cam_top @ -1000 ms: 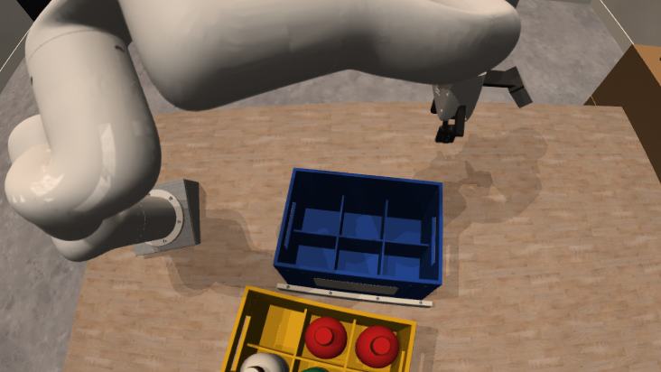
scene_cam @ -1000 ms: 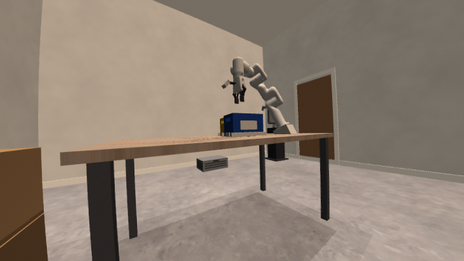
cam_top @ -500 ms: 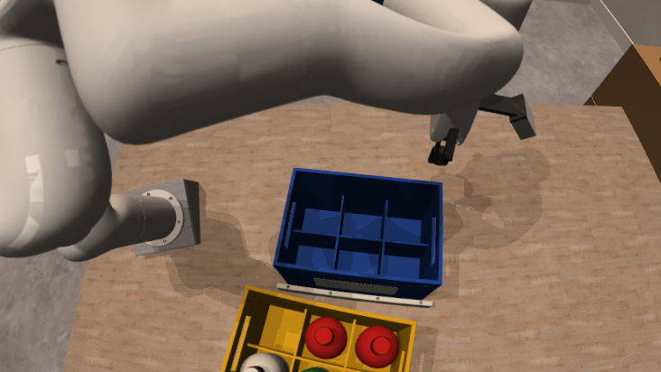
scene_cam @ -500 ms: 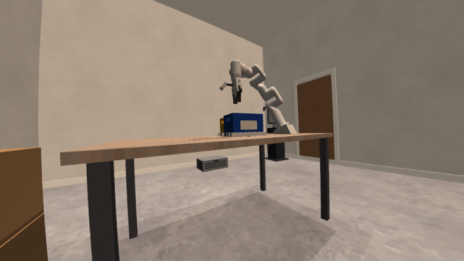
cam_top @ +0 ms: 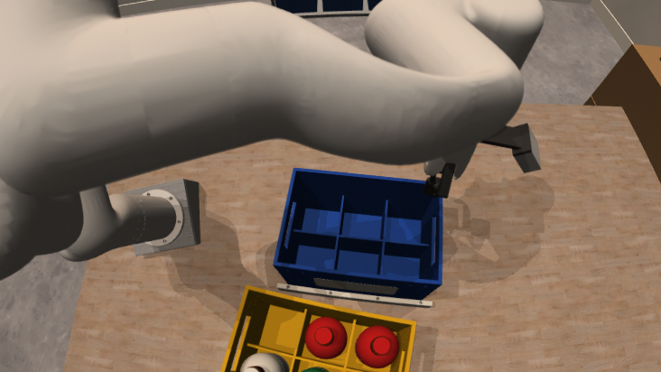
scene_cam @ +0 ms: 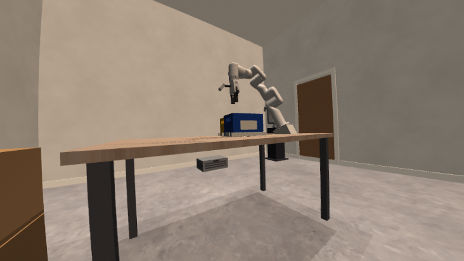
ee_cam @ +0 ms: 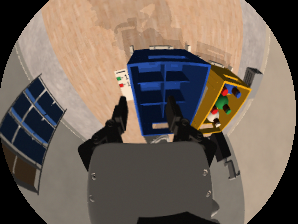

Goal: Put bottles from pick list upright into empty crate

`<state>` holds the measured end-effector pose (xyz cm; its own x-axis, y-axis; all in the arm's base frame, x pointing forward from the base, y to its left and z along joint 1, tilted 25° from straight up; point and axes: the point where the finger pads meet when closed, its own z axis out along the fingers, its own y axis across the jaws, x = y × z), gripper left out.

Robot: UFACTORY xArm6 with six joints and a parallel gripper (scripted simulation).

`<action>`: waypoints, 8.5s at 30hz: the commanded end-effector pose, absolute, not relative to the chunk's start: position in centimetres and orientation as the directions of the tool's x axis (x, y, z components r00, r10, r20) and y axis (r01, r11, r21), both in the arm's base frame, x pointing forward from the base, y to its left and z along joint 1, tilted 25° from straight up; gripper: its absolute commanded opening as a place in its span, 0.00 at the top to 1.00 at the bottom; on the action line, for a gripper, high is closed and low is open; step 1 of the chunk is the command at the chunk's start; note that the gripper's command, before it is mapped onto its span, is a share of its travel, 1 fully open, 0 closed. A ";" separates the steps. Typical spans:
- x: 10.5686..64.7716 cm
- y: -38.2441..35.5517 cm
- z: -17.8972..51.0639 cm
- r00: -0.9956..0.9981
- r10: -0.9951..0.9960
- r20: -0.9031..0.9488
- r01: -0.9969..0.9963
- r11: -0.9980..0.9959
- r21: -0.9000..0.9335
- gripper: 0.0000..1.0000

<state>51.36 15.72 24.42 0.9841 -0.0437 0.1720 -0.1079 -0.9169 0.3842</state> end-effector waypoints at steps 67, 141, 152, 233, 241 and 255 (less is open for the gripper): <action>44.6 -8.9 41.0 0.983 -0.042 0.178 -0.109 -0.918 0.382 0.35; 39.6 -13.6 36.0 0.910 0.412 -0.037 0.388 -0.820 0.422 0.35; 36.9 -16.1 33.4 0.775 0.616 -0.144 0.615 -0.681 0.397 0.35; 37.3 -19.8 25.8 0.772 0.619 -0.146 0.618 -0.678 0.396 0.35; 37.4 -20.2 24.9 0.772 0.619 -0.146 0.618 -0.678 0.396 0.35; 37.4 -20.2 24.9 0.772 0.619 -0.146 0.618 -0.678 0.396 0.35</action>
